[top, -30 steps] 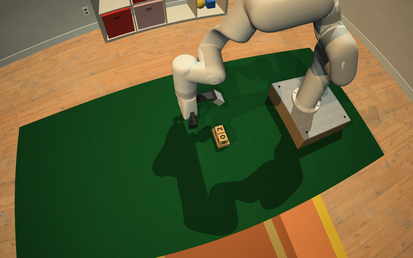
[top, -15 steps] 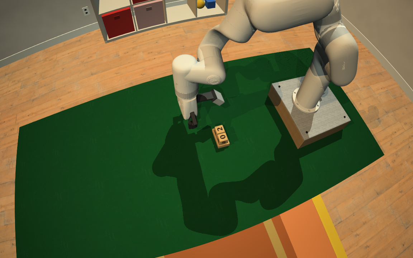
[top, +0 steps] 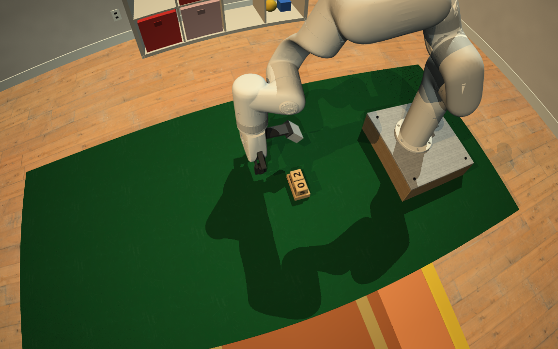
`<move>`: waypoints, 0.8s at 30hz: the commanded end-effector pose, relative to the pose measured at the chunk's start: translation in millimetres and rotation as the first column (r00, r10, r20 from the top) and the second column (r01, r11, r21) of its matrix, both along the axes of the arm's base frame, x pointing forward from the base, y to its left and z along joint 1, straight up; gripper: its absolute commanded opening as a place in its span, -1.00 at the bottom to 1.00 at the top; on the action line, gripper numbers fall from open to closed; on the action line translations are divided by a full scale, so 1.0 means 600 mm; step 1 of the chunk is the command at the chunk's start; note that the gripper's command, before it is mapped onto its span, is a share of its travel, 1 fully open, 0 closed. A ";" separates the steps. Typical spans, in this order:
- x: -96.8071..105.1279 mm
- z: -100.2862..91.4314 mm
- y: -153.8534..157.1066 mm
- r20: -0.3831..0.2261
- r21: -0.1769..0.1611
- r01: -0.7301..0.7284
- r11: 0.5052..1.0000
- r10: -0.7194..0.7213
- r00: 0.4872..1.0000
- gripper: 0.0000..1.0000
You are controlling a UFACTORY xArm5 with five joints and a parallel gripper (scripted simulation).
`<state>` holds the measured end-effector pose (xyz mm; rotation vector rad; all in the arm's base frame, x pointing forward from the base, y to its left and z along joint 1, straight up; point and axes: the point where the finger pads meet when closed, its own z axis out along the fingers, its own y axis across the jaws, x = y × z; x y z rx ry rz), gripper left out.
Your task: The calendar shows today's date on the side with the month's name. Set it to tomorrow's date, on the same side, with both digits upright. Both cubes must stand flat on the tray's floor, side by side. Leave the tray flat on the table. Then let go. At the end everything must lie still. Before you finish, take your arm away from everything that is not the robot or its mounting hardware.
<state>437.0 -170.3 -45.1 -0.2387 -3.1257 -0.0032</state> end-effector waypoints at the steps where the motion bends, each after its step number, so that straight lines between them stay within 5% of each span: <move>1: 0.002 0.002 -0.001 0.003 -0.001 0.000 1.000 0.000 1.000 1.00; 24: 0.002 0.012 -0.001 0.003 -0.001 0.000 1.000 0.000 1.000 1.00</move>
